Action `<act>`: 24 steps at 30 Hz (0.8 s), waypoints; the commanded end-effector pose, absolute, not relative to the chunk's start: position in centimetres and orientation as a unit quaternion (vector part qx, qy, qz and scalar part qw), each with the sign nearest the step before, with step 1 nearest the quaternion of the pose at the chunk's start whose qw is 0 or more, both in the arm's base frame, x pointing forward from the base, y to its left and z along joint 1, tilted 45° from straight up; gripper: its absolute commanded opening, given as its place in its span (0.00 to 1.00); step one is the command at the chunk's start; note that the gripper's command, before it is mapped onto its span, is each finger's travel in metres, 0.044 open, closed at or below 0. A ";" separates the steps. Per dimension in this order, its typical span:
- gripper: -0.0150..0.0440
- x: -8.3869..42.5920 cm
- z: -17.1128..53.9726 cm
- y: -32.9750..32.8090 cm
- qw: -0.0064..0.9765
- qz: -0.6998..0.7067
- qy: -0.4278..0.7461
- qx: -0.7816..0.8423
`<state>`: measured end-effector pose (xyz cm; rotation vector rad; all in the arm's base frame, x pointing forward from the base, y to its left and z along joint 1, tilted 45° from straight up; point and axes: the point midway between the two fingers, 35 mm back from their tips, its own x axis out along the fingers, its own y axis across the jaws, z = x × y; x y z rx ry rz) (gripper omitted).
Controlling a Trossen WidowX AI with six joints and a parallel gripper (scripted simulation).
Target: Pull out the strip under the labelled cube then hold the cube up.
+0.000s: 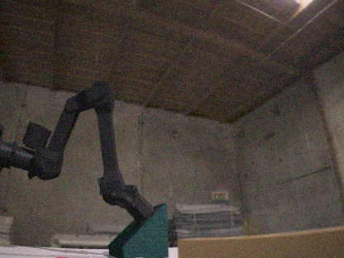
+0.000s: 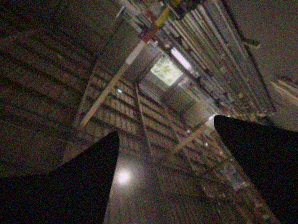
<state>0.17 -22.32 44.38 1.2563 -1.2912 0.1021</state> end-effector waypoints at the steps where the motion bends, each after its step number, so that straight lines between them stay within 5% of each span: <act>1: 0.93 0.3 44.3 -22.4 0.619 0.045 -0.562 0.547; 15: 0.93 12.3 38.0 -28.8 0.609 -0.053 -0.522 0.594; 24: 0.93 23.4 32.0 -26.7 0.668 -0.152 -0.403 0.607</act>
